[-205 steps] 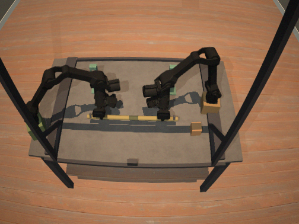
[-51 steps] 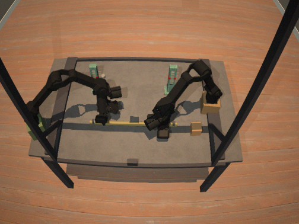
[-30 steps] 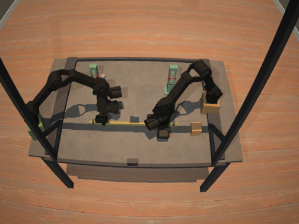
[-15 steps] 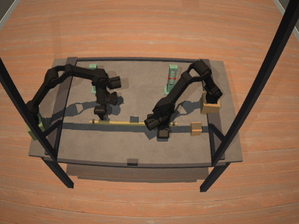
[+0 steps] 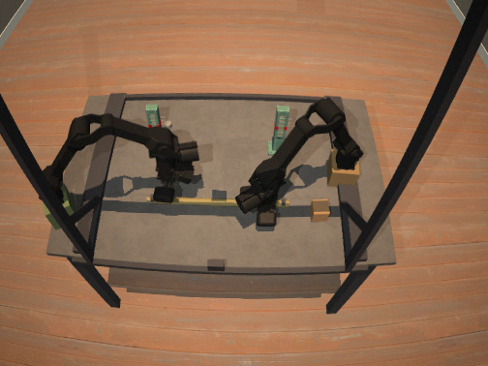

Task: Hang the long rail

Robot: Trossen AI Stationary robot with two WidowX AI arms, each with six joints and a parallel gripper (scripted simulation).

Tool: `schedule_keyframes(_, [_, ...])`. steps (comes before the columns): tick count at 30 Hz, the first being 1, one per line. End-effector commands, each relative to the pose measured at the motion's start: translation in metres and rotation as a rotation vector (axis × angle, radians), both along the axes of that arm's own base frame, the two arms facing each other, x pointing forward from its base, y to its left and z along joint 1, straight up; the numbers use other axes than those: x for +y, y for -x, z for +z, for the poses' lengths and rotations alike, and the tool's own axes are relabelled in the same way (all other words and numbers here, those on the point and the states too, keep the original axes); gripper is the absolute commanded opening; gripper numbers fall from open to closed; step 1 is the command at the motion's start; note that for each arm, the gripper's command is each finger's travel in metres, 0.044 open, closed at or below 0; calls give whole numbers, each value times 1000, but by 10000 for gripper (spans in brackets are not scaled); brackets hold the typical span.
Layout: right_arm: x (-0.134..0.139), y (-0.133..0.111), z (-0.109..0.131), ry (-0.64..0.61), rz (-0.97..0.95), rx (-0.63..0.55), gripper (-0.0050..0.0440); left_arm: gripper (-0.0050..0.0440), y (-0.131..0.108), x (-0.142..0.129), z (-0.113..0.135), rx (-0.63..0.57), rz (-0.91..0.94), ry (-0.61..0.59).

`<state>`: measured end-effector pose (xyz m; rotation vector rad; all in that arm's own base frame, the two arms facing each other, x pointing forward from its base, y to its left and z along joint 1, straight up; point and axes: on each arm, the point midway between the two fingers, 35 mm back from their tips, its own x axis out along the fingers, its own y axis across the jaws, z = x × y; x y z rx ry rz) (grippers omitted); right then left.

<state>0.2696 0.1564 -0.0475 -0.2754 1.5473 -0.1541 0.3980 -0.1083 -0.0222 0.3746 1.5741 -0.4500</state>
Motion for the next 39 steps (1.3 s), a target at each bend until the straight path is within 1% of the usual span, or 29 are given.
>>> schedule_keyframes(1, [3, -4, 5, -14, 0, -19, -50, 225, 1, -17, 11, -163, -2, -162])
schedule_keyframes(5, [3, -4, 5, -14, 0, -19, -50, 225, 10, -26, 4, -209, 36, -241])
schedule_keyframes(8, [3, -4, 5, -14, 0, -19, -50, 225, 11, -27, 3, -215, 41, -250])
schedule_keyframes(9, [3, -4, 5, -14, 0, -19, -50, 225, 15, -27, -6, -199, 41, -266])
schedule_keyframes(10, [3, -4, 5, -14, 0, -19, -50, 225, 16, -27, -8, -201, 44, -273])
schedule_keyframes(14, [3, -4, 5, -14, 0, -19, -50, 225, 16, -27, -8, -202, 45, -274])
schedule_keyframes(15, [3, -4, 5, -14, 0, -19, -50, 225, 15, -24, -12, -193, 42, -278])
schedule_keyframes(19, [3, -4, 5, -14, 0, -19, -50, 225, 14, -21, -18, -192, 46, -279])
schedule_keyframes(26, [3, -4, 5, -14, 0, -19, -50, 225, 12, -21, -24, -197, 42, -276])
schedule_keyframes(39, [3, -4, 5, -14, 0, -19, -50, 225, 10, -15, -44, -193, 41, -278])
